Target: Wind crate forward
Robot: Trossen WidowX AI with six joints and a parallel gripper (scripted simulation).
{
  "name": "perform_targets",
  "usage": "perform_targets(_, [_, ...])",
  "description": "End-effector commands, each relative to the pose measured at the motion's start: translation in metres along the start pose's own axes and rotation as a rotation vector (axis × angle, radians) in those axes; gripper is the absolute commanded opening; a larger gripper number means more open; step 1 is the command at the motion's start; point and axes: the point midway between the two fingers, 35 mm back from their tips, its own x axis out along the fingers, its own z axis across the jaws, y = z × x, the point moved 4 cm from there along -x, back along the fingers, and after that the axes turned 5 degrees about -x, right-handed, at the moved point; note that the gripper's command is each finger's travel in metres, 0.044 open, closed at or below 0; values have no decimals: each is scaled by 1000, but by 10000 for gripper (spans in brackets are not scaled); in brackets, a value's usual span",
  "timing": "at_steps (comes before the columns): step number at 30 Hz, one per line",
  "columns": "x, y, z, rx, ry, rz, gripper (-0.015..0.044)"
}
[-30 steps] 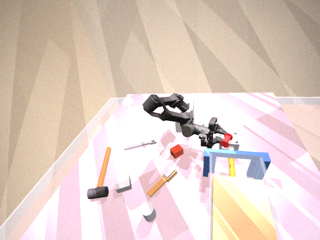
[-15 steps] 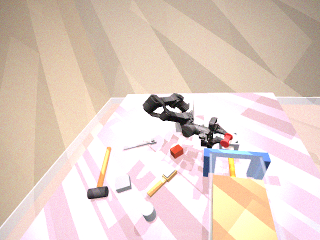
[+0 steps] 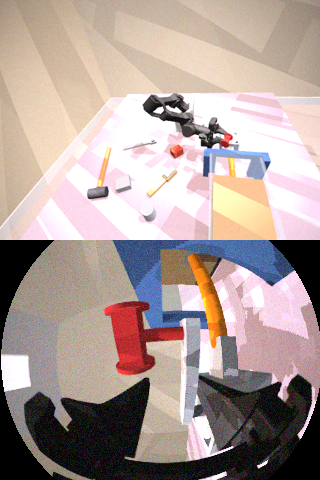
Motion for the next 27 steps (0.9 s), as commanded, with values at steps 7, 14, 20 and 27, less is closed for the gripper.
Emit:
perform_targets(7, [0, 0, 0, 0, 0, 0, 240])
perform_targets(14, [-36, -9, -6, -7, 26, 16, 240])
perform_targets(20, [-90, -5, -7, -2, 19, 17, 240])
perform_targets(27, [-110, 2, -3, 3, 4, 5, 240])
